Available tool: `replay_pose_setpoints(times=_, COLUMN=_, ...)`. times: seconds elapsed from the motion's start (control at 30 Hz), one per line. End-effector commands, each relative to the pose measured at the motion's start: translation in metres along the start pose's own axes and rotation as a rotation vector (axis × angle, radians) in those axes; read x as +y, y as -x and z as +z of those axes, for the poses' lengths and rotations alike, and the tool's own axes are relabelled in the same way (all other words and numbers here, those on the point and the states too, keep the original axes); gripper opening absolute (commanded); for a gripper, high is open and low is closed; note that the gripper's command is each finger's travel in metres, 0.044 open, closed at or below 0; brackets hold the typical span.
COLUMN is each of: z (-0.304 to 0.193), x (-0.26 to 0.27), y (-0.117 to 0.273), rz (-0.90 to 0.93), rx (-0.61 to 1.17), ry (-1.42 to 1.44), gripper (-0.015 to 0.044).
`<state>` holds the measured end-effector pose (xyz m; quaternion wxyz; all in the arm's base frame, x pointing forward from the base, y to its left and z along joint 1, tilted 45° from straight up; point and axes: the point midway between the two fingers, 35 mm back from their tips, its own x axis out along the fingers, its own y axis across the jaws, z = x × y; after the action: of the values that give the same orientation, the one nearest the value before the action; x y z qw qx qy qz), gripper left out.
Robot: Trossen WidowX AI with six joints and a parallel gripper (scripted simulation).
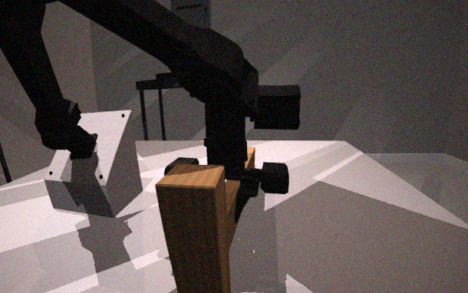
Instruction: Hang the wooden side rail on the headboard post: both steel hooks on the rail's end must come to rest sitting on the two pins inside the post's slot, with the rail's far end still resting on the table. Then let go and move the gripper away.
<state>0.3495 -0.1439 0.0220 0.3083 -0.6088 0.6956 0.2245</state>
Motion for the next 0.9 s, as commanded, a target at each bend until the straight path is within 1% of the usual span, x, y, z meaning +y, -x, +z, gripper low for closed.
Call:
replay_pose_setpoints(times=0.0, z=-0.0021, x=-0.0024, y=0.0064, rz=-0.018, rx=-0.002, ry=-0.002, gripper=0.0000)
replay_pose_setpoints(times=0.87, z=-0.0048, x=-0.0031, y=0.0051, rz=-0.018, rx=-0.002, ry=-0.002, gripper=0.0000)
